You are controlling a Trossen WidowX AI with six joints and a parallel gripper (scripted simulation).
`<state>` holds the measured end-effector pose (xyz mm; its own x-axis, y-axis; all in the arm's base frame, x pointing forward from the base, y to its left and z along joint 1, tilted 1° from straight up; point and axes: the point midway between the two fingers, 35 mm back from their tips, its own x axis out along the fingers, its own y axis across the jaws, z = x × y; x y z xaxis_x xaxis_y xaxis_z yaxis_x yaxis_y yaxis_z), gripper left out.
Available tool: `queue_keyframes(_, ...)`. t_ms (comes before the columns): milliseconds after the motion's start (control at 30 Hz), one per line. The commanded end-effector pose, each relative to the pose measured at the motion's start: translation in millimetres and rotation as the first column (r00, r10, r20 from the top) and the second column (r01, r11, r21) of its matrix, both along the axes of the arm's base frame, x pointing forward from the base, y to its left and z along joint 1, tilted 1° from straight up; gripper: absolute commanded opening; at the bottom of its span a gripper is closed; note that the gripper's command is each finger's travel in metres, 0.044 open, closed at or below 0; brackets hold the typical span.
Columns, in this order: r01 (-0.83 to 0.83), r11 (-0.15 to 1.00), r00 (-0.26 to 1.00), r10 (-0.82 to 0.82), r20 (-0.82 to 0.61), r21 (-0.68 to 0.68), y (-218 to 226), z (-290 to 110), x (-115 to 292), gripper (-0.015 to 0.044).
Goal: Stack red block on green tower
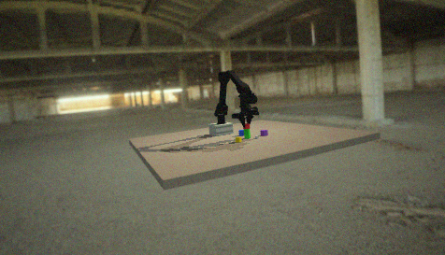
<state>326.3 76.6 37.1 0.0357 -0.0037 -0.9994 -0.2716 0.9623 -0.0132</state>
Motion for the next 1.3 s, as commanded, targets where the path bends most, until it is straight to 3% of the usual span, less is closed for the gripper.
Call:
queue_keyframes(0,0.004,1.0,1.0,-0.004,0.0,0.002,0.4,-0.9,0.0,0.0)
queue_keyframes(433,0.004,1.0,1.0,-0.004,0.0,0.002,0.3,4.0,0.0,0.0)
queue_keyframes(1000,0.0,1.0,1.0,0.0,0.0,0.0,0.0,-0.5,0.0,0.044)
queue_keyframes(1267,0.0,1.0,1.0,0.0,0.0,0.0,0.0,-0.5,0.0,0.044)
